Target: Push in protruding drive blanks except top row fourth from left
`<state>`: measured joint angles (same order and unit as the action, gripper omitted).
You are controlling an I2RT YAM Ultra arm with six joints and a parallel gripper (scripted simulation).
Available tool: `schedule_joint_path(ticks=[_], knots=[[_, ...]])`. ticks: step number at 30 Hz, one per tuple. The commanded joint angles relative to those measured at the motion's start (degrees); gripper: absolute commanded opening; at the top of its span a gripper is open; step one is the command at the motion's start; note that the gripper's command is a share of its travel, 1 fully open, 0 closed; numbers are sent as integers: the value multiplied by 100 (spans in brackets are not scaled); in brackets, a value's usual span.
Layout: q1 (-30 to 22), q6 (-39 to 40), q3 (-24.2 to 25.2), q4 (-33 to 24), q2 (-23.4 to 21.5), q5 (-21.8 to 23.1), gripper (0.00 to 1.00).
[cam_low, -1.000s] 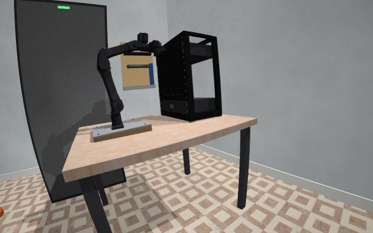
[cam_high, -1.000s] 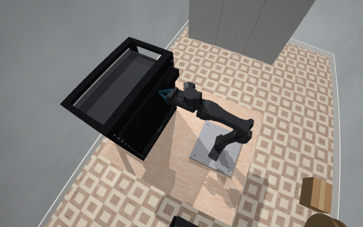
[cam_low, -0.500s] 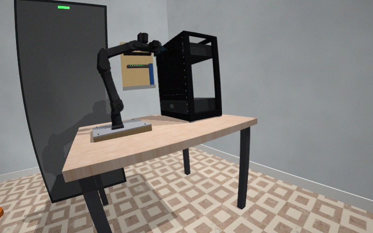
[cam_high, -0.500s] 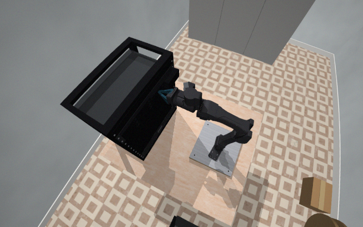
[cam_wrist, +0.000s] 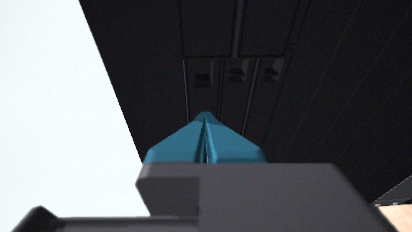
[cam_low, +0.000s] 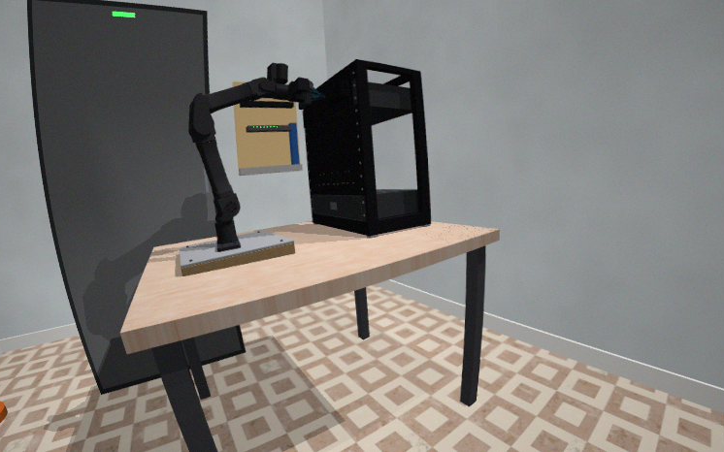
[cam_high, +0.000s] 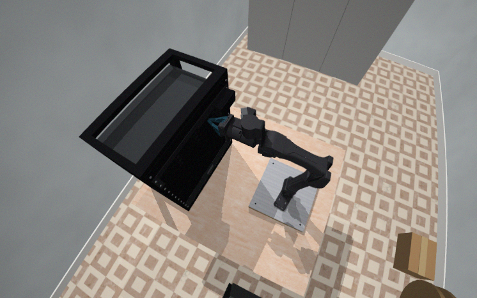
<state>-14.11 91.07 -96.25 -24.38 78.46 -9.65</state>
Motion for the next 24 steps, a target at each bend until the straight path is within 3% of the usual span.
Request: schedule_joint_path(ticks=[1, 24], knots=[[76, -60, -220, 577, 246, 70, 0], [79, -61, -310, 555, 314, 73, 0]])
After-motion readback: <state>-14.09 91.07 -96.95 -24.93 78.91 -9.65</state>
